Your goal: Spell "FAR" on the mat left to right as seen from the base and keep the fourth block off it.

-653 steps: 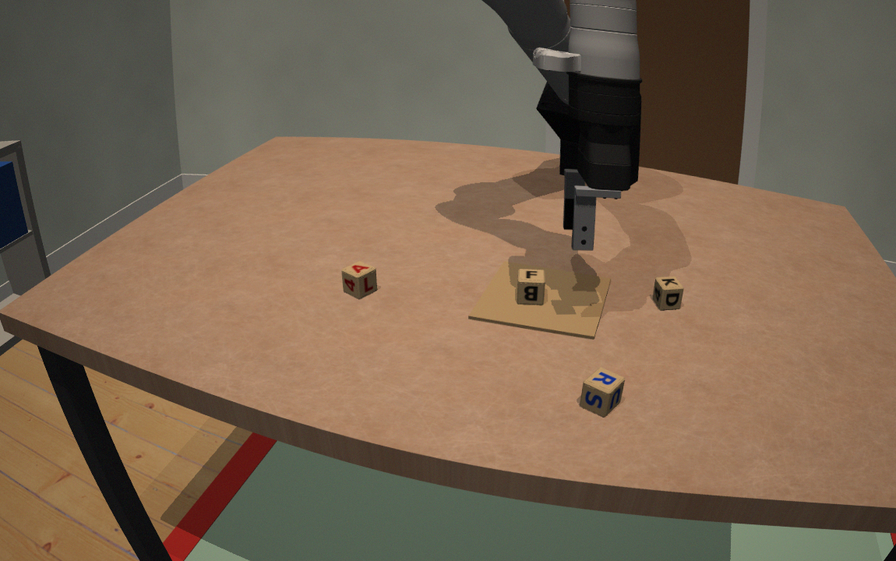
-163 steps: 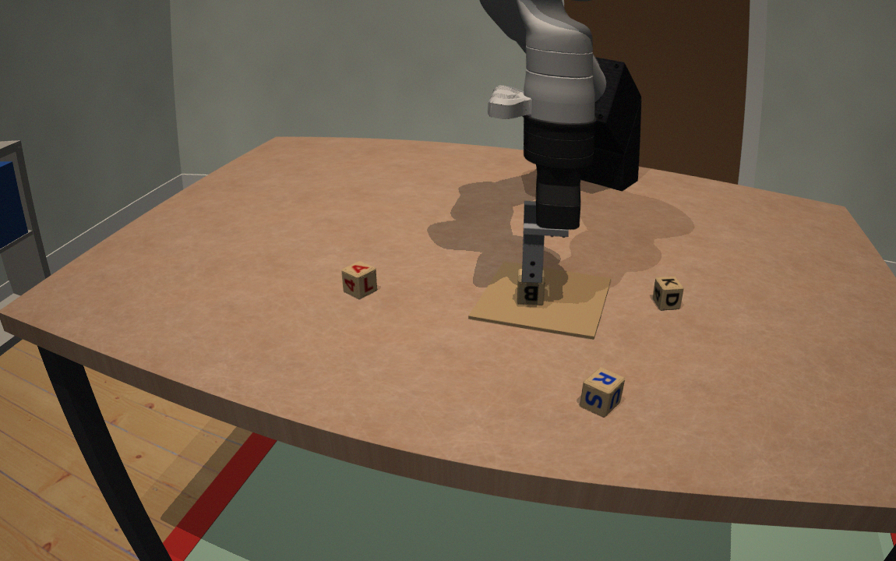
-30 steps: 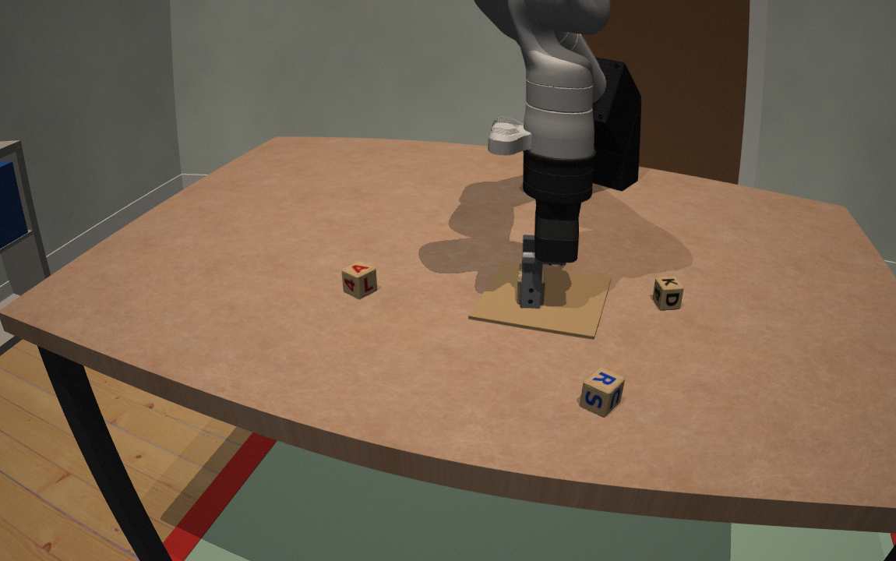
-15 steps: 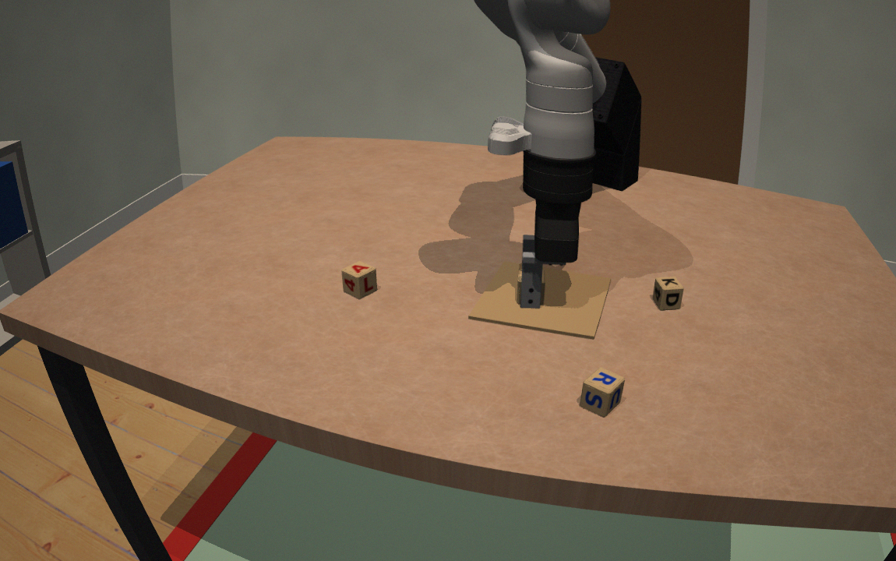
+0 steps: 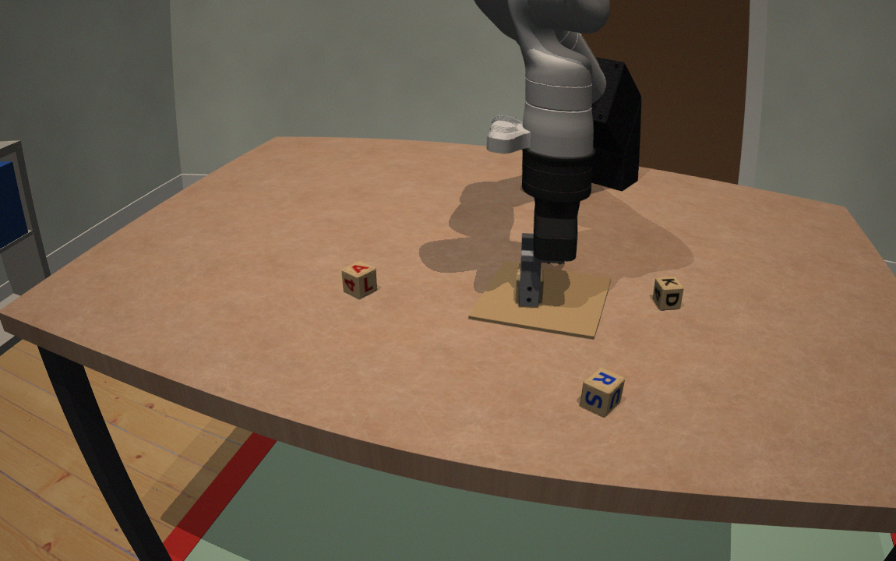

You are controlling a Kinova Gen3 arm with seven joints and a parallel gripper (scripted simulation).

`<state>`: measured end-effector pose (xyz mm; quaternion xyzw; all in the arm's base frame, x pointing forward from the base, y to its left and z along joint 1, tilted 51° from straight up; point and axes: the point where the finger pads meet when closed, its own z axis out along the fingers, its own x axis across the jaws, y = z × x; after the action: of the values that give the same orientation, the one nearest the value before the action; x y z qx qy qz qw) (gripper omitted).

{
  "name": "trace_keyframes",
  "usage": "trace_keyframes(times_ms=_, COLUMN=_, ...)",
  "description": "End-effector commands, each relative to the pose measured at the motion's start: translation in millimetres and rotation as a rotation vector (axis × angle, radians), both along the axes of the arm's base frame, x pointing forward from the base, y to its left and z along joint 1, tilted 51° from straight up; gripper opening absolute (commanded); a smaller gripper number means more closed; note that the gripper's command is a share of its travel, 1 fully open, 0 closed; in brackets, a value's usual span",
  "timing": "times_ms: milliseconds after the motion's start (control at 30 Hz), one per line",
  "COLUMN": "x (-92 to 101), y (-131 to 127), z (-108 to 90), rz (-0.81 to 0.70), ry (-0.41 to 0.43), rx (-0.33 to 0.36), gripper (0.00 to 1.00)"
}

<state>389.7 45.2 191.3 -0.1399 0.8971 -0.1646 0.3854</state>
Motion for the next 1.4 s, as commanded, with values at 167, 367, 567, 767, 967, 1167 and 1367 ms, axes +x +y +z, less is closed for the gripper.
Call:
trace_keyframes(times_ms=167, x=-2.6, y=2.5, z=2.0, rz=0.001, ry=-0.002, rx=0.003, gripper=0.57)
trace_keyframes(times_ms=367, x=-5.9, y=3.3, z=4.8, rz=-0.002, ry=-0.005, rx=0.000, gripper=0.57)
trace_keyframes(times_ms=567, x=-8.8, y=3.9, z=7.1, rz=-0.005, ry=-0.008, rx=-0.003, gripper=0.57)
trace_keyframes(times_ms=767, x=-14.0, y=5.1, z=11.5, rz=-0.007, ry=-0.013, rx=-0.010, gripper=0.57)
trace_keyframes(times_ms=967, x=-20.3, y=6.5, z=16.7, rz=-0.007, ry=-0.016, rx=-0.012, gripper=0.57)
trace_keyframes(times_ms=1167, x=-25.1, y=7.7, z=20.7, rz=-0.008, ry=-0.019, rx=-0.013, gripper=0.57)
trace_keyframes(times_ms=1367, x=-32.5, y=9.3, z=26.8, rz=-0.008, ry=-0.024, rx=-0.013, gripper=0.57)
